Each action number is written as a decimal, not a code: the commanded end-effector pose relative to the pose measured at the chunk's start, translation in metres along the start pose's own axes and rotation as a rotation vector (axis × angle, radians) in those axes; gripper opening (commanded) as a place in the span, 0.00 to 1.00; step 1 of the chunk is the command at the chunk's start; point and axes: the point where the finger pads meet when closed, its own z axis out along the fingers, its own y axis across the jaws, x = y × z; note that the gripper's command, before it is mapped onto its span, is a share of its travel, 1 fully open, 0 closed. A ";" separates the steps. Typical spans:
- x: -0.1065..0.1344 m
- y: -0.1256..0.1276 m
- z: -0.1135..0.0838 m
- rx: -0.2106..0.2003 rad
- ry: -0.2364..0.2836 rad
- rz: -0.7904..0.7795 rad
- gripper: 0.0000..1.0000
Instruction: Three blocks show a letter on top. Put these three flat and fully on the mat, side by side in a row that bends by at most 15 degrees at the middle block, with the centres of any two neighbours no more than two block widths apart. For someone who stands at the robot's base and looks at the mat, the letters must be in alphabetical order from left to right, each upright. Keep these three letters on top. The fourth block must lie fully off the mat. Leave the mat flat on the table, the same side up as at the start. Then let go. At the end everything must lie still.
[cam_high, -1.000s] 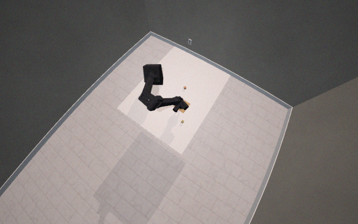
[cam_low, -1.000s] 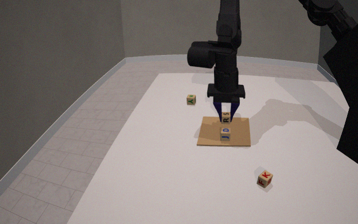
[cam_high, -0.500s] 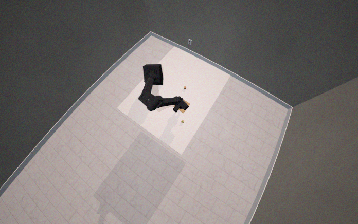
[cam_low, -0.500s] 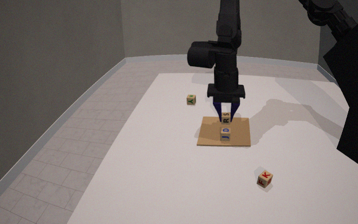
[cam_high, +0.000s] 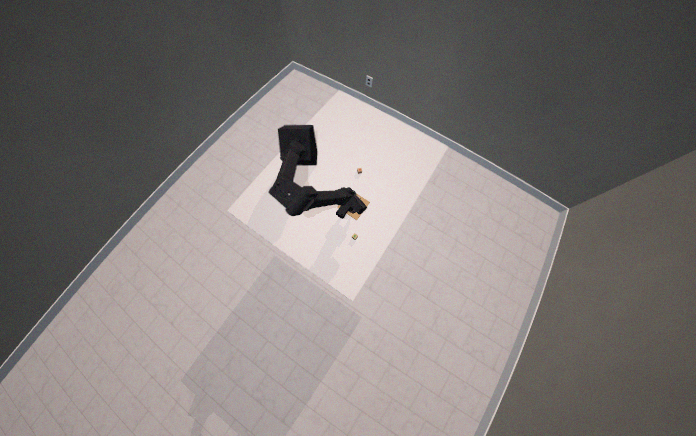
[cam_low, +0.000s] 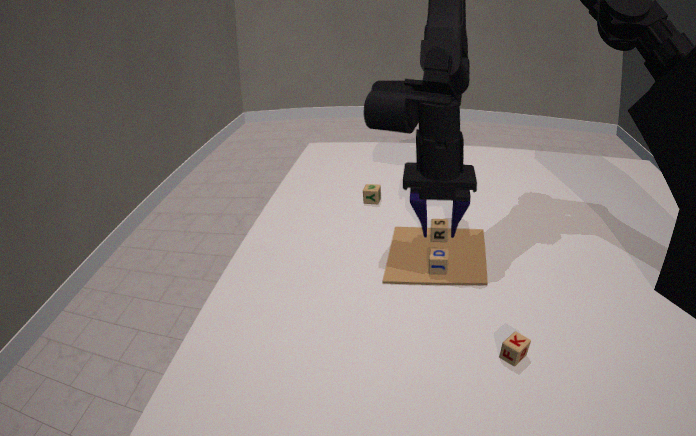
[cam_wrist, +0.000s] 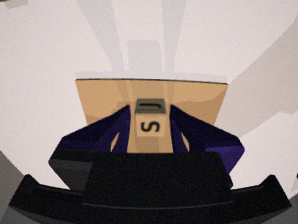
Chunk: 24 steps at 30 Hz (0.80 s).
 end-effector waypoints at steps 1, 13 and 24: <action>-0.001 -0.003 0.006 0.009 -0.002 -0.008 0.40; -0.001 -0.003 0.006 0.009 -0.002 -0.007 0.91; 0.002 -0.005 0.003 0.013 0.003 -0.013 0.91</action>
